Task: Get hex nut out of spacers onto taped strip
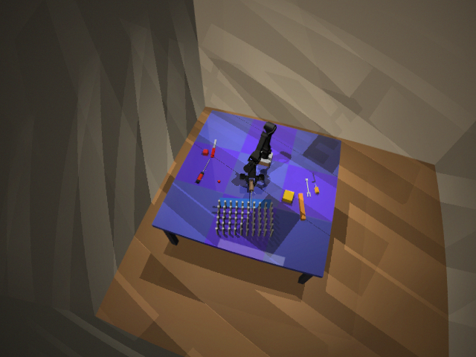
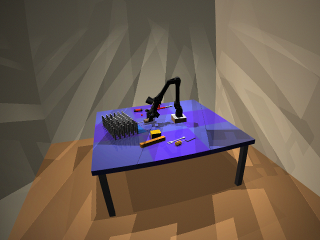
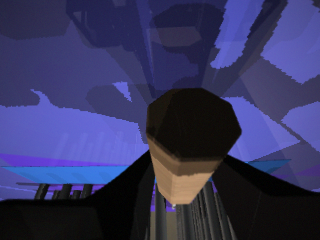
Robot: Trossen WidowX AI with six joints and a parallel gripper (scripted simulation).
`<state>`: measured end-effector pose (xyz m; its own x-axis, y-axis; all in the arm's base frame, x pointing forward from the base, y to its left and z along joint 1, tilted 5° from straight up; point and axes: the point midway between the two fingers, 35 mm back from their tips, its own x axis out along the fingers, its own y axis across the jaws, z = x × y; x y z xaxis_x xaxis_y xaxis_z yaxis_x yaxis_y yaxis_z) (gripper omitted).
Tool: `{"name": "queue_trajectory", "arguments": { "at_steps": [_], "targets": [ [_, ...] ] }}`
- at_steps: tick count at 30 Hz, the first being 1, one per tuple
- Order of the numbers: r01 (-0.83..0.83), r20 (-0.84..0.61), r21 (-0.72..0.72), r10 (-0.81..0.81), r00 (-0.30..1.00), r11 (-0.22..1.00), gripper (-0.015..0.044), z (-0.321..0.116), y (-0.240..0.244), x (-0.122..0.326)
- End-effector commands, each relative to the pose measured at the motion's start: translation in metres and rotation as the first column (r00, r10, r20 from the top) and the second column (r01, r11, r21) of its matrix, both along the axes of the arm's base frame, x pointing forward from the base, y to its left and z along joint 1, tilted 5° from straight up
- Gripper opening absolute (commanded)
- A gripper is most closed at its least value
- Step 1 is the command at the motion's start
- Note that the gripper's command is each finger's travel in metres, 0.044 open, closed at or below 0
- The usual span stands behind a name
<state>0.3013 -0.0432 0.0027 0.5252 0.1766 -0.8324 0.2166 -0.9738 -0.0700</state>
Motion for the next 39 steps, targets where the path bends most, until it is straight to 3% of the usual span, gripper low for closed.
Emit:
{"name": "queue_trajectory", "arguments": {
  "at_steps": [1,39],
  "targets": [
    [0.003,0.016,-0.004,-0.003,1.0,1.0,0.0,0.004,-0.001,0.009],
    [0.003,0.019,-0.003,-0.003,1.0,1.0,0.0,0.005,0.005,0.037]
  ]
}}
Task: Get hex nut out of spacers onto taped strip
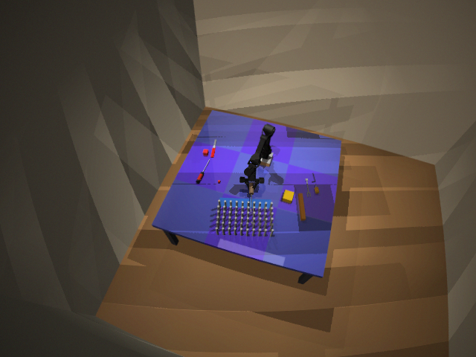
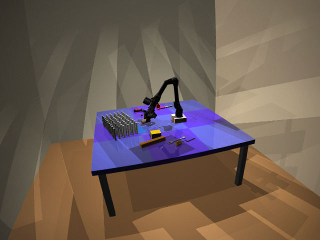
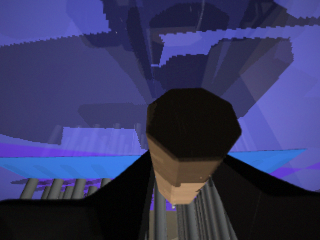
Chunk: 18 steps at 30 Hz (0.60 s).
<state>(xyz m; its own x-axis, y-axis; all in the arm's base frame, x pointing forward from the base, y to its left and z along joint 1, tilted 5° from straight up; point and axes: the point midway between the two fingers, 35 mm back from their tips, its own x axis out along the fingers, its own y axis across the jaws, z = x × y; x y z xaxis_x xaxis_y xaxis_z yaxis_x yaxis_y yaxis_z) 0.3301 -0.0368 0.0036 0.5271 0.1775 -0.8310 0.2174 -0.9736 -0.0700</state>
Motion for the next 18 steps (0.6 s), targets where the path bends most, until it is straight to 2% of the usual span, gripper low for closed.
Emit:
{"name": "queue_trajectory", "arguments": {
  "at_steps": [1,18],
  "targets": [
    [0.003,0.016,-0.004,-0.003,1.0,1.0,0.0,0.004,-0.001,0.009],
    [0.003,0.018,-0.003,-0.003,1.0,1.0,0.0,0.004,0.002,0.02]
  ]
}}
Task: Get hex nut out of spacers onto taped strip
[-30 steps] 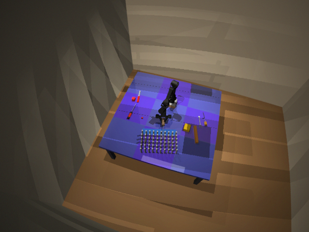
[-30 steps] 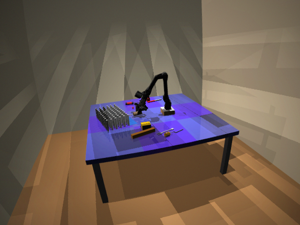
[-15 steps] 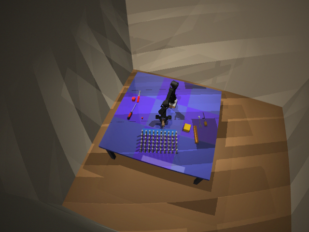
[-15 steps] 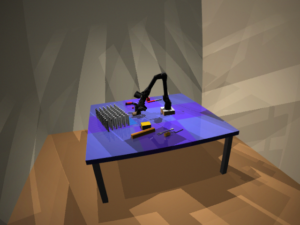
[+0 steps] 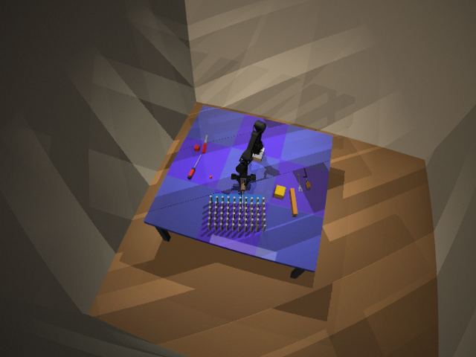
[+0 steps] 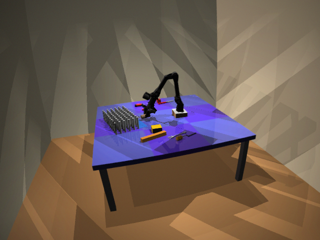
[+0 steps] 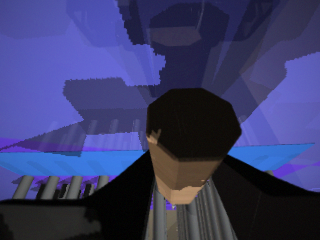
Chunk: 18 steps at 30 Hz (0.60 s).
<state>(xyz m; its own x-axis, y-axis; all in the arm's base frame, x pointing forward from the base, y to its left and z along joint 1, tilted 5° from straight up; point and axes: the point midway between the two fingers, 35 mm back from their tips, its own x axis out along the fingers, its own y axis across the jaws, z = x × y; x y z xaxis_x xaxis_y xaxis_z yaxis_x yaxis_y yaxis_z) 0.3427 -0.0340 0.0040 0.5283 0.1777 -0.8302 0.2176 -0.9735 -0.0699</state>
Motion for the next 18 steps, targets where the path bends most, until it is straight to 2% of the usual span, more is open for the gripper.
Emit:
{"name": "queue_trajectory", "arguments": {
  "at_steps": [1,18],
  "targets": [
    [0.003,0.016,-0.003,-0.003,1.0,1.0,0.0,0.004,-0.001,0.009],
    [0.003,0.018,-0.003,-0.003,1.0,1.0,0.0,0.004,0.002,0.02]
  ]
}}
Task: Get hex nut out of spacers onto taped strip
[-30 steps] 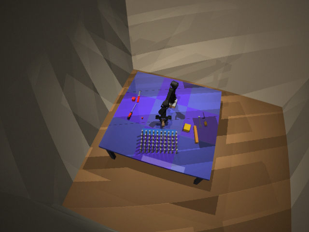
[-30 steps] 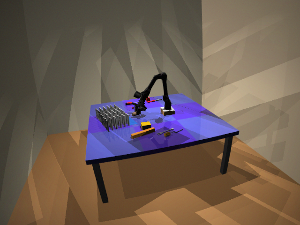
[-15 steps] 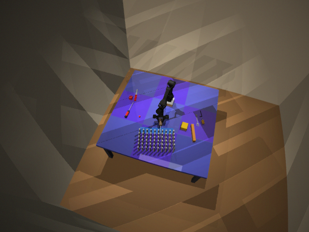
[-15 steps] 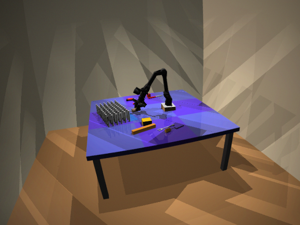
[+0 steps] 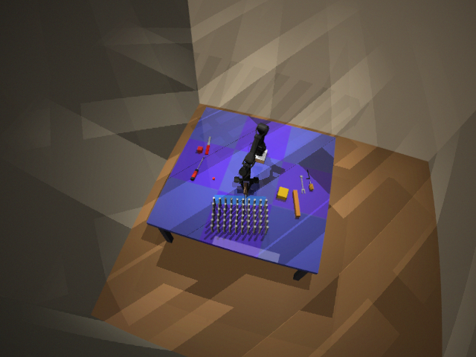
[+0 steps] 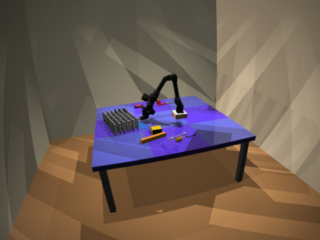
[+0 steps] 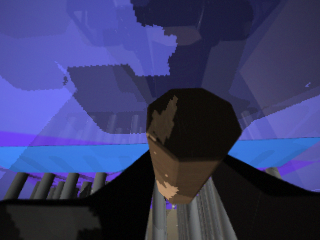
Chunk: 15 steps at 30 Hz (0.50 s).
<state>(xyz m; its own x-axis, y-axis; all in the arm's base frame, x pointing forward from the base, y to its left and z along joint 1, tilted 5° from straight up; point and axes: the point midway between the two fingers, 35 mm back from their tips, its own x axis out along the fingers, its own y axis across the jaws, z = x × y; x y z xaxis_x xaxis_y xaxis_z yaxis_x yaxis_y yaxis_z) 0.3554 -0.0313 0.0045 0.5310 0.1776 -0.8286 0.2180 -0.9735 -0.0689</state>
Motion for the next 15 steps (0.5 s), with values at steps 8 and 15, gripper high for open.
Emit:
{"name": "queue_trajectory", "arguments": {
  "at_steps": [8,15],
  "targets": [
    [0.003,0.015,-0.002,-0.003,1.0,1.0,0.0,0.0039,0.0008,0.0094],
    [0.003,0.015,-0.002,-0.003,1.0,1.0,0.0,0.0037,0.0052,0.0067]
  ]
}}
